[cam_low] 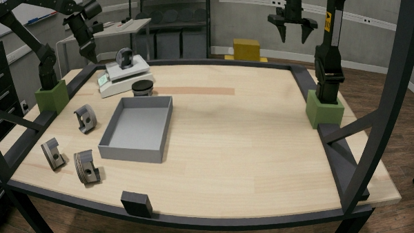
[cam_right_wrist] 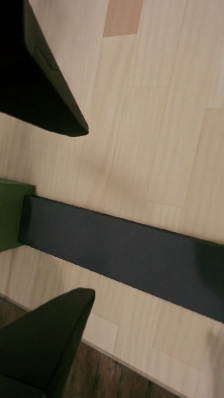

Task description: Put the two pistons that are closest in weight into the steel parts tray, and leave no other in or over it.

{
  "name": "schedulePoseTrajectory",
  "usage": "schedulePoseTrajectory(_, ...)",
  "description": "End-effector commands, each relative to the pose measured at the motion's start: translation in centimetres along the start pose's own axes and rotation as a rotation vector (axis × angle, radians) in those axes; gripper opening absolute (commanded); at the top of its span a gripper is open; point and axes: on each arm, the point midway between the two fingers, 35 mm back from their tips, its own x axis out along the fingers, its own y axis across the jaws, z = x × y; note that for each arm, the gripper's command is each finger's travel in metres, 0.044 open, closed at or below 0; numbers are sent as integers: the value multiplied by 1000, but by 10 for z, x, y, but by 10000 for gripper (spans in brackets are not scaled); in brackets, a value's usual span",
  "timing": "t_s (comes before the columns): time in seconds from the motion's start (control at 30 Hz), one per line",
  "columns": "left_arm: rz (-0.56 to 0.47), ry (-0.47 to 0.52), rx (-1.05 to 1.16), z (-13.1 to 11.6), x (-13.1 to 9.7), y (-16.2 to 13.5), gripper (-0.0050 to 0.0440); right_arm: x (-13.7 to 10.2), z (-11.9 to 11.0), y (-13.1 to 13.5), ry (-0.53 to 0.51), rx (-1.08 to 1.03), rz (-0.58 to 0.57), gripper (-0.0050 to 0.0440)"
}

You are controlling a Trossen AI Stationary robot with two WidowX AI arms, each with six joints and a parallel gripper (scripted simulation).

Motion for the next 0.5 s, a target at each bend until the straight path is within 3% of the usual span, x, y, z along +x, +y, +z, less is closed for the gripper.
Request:
schedulePoseTrajectory(0.0,4,-22,1,6,-4,1,378,-9,5,1,-33,-6,3,400)
schedulePoseTrajectory(0.47,4,-23,2,8,-4,1,378,-9,5,1,-33,-6,3,400)
